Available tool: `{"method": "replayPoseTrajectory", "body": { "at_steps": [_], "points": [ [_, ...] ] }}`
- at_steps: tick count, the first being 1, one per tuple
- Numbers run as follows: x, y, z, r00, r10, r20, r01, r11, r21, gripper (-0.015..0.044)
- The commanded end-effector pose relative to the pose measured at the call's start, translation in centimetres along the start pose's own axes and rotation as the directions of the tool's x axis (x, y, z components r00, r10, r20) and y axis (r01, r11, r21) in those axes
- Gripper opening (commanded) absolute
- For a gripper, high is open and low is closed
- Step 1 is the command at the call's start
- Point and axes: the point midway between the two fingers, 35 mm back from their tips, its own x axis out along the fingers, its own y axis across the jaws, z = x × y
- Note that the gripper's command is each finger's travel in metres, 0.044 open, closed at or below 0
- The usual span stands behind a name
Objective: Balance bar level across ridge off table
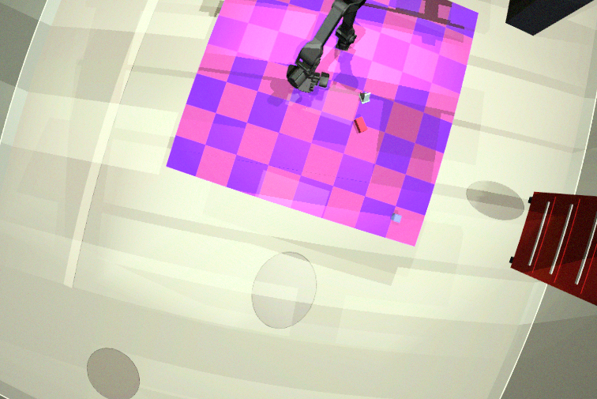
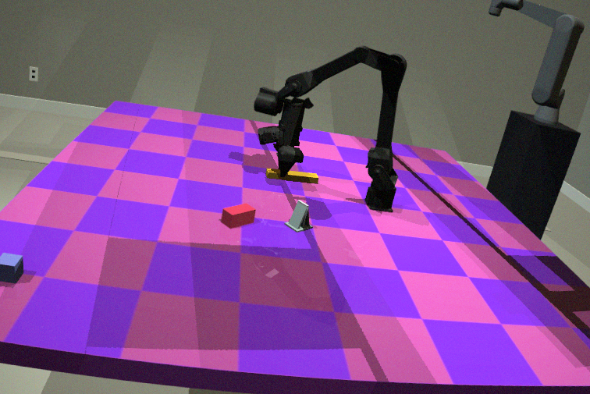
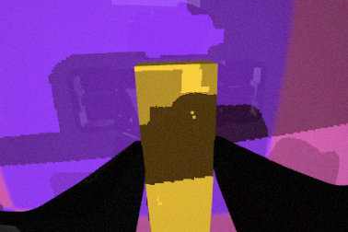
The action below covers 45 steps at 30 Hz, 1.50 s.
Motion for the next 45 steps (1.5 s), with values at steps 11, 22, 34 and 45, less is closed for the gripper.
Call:
{"method": "replayPoseTrajectory", "body": {
  "at_steps": [11, 22, 34, 45],
  "points": [
    [-3.3, -0.2, 0.5, 1.000, 0.000, 0.002, 0.000, 1.000, 0.002, 0.0000],
    [-6.1, -0.2, 0.5, 1.000, 0.002, 0.001, -0.002, 1.000, 0.003, 0.0000],
    [-9.2, -0.1, 0.2, 1.000, 0.004, -0.001, -0.004, 1.000, 0.005, 0.0000],
    [-10.6, 0.7, 0.5, 1.000, 0.006, -0.001, -0.006, 1.000, -0.014, 0.0000]
  ]
}}
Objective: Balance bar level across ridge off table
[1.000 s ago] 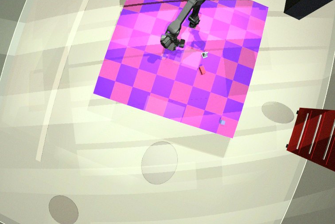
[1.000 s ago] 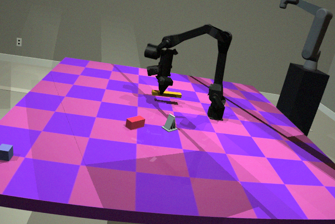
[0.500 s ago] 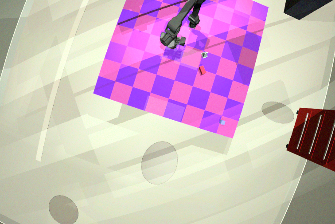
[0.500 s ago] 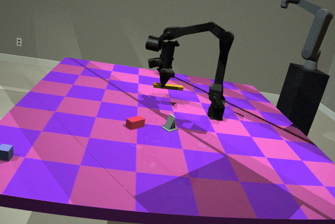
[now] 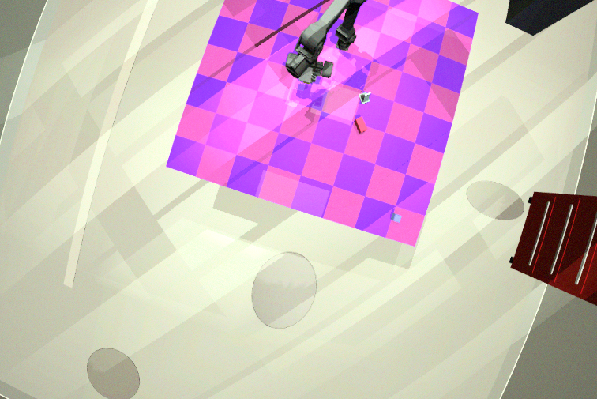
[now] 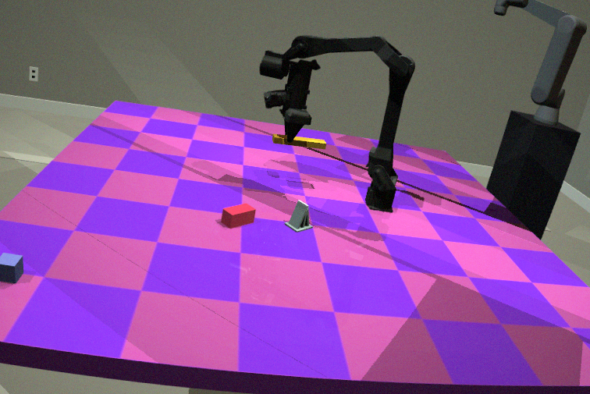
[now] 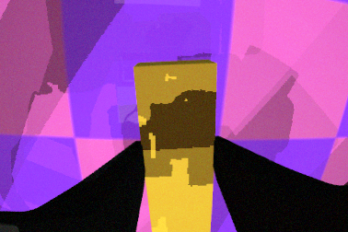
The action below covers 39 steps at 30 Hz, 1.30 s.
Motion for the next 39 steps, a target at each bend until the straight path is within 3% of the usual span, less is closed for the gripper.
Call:
{"method": "replayPoseTrajectory", "body": {
  "at_steps": [1, 39],
  "points": [
    [-0.5, 0.9, 0.6, 1.000, -0.001, 0.011, 0.001, 1.000, -0.019, 0.0000],
    [-0.9, 13.7, 5.2, 1.000, 0.013, 0.015, -0.008, 0.955, -0.297, 0.0000]
  ]
}}
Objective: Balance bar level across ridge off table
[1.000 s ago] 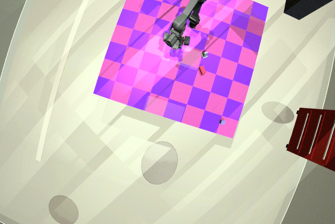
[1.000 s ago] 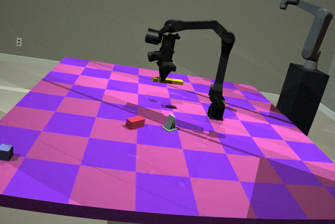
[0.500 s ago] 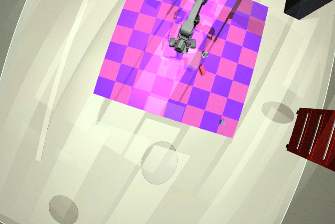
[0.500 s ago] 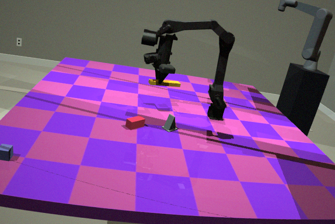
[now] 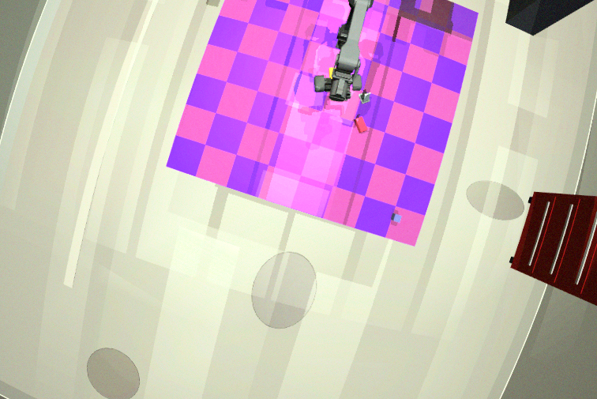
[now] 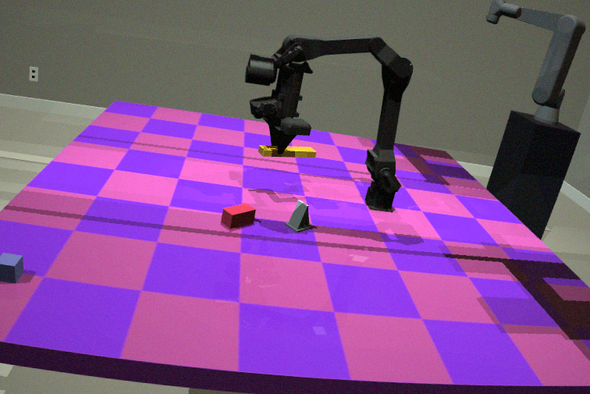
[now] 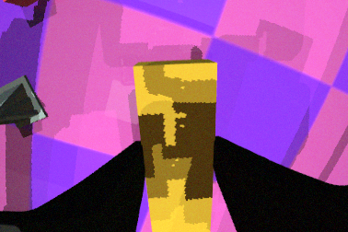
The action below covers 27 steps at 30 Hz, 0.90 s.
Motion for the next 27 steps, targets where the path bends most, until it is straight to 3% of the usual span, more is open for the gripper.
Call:
{"method": "replayPoseTrajectory", "body": {
  "at_steps": [1, 27],
  "points": [
    [0.0, 1.3, 0.8, 1.000, 0.004, -0.003, -0.004, 1.000, -0.024, 0.0000],
    [-0.1, 11.0, 2.9, 1.000, 0.014, -0.001, -0.014, 0.979, -0.206, 0.0000]
  ]
}}
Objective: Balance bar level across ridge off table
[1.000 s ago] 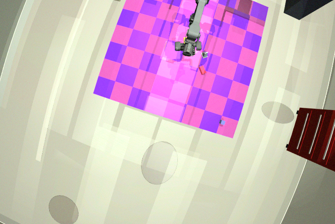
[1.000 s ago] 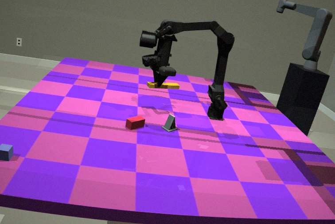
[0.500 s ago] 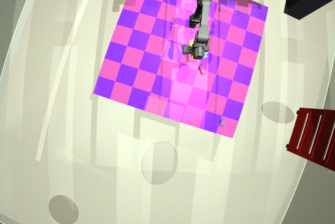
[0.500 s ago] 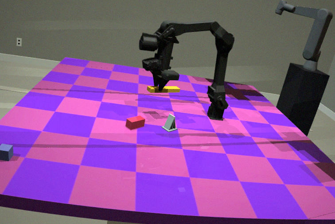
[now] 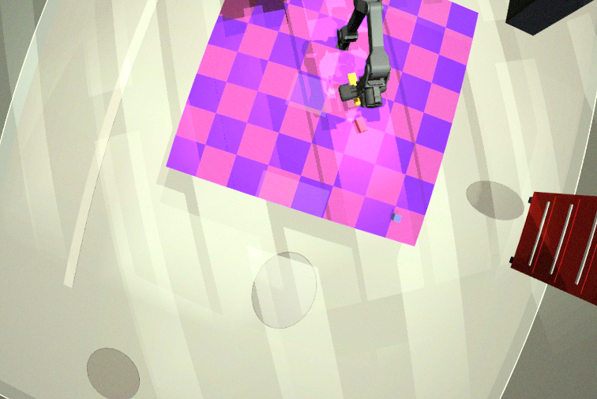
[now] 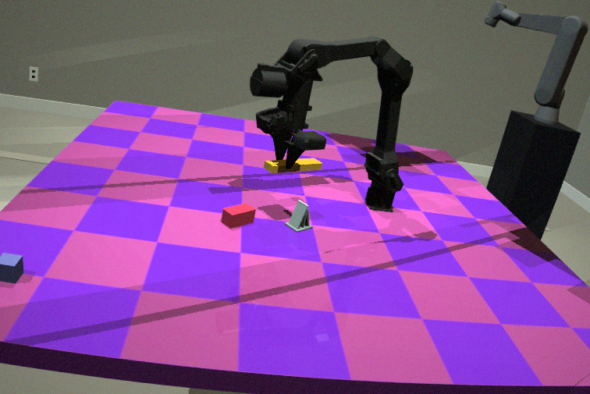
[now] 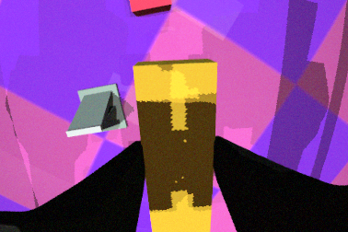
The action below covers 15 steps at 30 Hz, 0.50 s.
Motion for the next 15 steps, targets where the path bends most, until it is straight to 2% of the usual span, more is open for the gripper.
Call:
{"method": "replayPoseTrajectory", "body": {
  "at_steps": [1, 15],
  "points": [
    [0.1, 1.5, 0.6, 1.000, 0.004, -0.004, -0.004, 1.000, -0.023, 0.0000],
    [0.0, 6.7, 1.3, 1.000, 0.009, -0.003, -0.009, 0.994, -0.110, 0.0000]
  ]
}}
